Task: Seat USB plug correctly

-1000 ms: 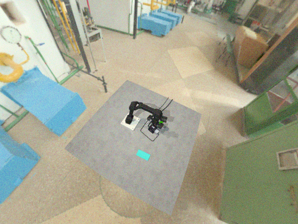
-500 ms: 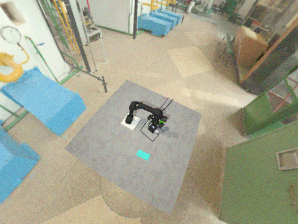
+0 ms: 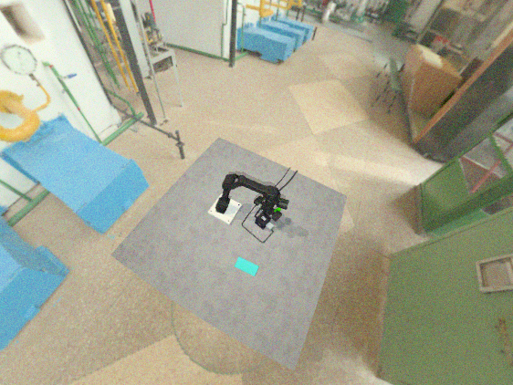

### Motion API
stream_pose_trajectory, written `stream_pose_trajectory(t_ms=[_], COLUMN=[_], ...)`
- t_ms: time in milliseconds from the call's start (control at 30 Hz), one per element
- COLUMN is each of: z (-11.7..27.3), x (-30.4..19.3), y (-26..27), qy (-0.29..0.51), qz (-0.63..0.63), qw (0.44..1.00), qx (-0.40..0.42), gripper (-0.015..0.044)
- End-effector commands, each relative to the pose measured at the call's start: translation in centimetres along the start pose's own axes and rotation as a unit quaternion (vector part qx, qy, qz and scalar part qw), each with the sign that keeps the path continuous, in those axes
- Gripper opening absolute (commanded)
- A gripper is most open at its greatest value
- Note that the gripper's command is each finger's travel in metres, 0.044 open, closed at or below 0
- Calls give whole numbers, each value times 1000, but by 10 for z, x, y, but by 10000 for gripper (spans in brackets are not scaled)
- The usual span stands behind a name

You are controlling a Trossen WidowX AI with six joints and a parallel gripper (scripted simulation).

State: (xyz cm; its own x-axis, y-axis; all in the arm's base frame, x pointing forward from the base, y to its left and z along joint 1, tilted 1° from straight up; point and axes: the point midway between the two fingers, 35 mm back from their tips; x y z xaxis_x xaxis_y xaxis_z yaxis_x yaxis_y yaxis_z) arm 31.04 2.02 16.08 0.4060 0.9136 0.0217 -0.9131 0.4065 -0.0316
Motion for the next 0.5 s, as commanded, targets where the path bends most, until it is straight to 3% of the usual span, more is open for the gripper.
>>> stream_pose_trajectory(t_ms=[0, 467], z=[-1, -1], x=[0, 0], y=[0, 0], qy=[1, 1], qz=[-44, -229], qw=[999, 974], qx=[1, 1], gripper=[0, 0])
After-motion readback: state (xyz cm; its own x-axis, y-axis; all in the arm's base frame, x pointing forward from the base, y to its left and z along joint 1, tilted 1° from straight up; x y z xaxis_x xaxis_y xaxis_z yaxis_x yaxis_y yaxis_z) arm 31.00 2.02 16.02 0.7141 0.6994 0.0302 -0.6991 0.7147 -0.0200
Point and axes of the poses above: the point midway between the two fingers, 35 mm back from their tips, its own z axis back along the fingers, its own y axis across the jaws, x = y × z
